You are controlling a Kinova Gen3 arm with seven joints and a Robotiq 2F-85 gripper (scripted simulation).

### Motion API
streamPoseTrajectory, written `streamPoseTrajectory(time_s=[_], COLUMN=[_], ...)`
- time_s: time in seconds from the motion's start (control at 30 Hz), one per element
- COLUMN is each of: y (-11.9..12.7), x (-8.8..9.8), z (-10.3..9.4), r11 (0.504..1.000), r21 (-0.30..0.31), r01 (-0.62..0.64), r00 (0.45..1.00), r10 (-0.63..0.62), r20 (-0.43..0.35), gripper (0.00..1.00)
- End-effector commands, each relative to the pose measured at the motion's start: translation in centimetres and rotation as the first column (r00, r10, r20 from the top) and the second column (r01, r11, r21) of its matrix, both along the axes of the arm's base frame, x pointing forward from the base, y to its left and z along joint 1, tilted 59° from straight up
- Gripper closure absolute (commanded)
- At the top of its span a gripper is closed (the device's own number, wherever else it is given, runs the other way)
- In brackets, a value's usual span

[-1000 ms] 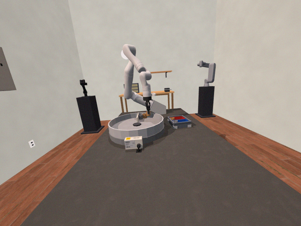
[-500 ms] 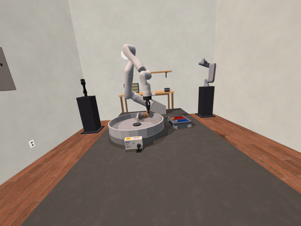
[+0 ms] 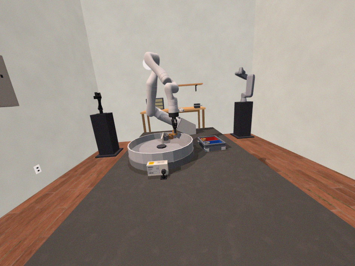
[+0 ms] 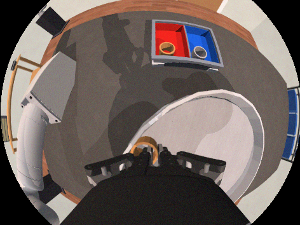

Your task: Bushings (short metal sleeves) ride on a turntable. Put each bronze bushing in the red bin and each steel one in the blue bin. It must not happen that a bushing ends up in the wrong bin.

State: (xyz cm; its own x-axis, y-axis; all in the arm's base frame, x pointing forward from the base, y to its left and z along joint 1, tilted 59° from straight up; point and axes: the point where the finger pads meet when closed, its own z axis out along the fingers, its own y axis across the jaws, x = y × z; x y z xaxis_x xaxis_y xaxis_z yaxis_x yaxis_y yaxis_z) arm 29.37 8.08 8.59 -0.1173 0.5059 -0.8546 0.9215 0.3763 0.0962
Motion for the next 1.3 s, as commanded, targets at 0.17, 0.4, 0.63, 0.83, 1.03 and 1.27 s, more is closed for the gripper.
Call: streamPoseTrajectory(time_s=[0.17,0.4,0.63,0.83,1.03,1.27], y=[0.23,0.44,0.64,0.69,0.87,1.06], x=[-0.06,-0.17,-0.26,-0.29,-0.37,-0.46], z=[0.08,0.23,0.36,0.39,0.51,0.63], r11=[1.000,1.000,1.000,1.000,1.000,1.000], r21=[0.002,0.001,0.002,0.002,0.002,0.002], r01=[-0.003,-0.002,-0.003,-0.003,-0.002,-0.003], r00=[1.000,1.000,1.000,1.000,1.000,1.000], r10=[0.003,0.002,0.003,0.003,0.002,0.003], r20=[0.000,0.000,0.000,0.000,0.000,0.000], gripper=[1.00,1.00,1.00,1.00,1.00,1.00])
